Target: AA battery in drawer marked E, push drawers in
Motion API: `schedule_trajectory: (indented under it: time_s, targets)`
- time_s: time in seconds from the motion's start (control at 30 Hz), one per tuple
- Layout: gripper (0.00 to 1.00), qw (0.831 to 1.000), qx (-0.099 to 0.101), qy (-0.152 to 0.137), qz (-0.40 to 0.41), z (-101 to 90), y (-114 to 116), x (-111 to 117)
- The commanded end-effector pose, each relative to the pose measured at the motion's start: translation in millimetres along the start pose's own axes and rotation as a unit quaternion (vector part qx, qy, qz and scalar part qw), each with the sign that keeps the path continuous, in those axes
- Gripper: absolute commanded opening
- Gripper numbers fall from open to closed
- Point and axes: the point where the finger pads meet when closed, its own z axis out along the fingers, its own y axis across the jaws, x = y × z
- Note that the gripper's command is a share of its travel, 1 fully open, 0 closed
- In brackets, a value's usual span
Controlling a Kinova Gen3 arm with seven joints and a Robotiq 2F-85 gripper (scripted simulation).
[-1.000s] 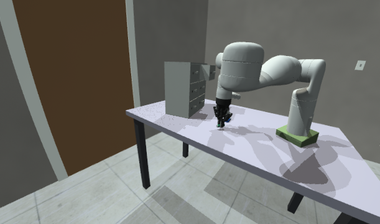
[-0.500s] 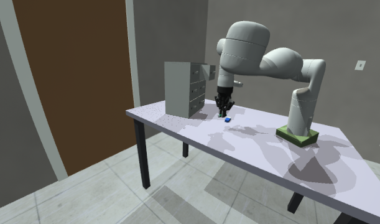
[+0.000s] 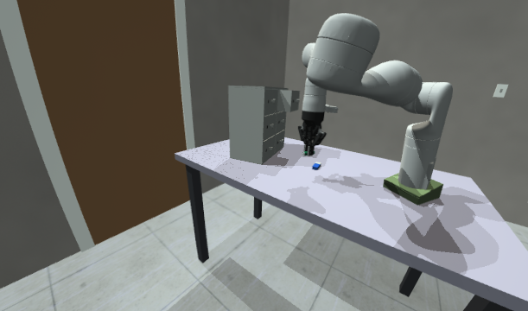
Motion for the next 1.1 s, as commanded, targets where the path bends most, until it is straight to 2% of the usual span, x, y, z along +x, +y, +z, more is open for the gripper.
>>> schedule_trajectory:
  time_s: [0.0, 0.5, 0.8, 0.87, 1.07]
  targets:
    - [0.09, 1.000, 0.000, -0.001, 0.000, -0.8, -0.3, -0.5]
    - [0.09, 1.000, 0.000, -0.001, 0.019, -0.8, -8.3, 7.2]
    - [0.09, 0.996, 0.000, -0.001, 0.085, -0.8, -36.8, 34.5]
    - [0.09, 0.996, 0.000, -0.001, 0.085, -0.8, -36.8, 34.5]
    - [0.09, 0.988, 0.000, -0.001, 0.153, -0.7, -66.1, 62.6]
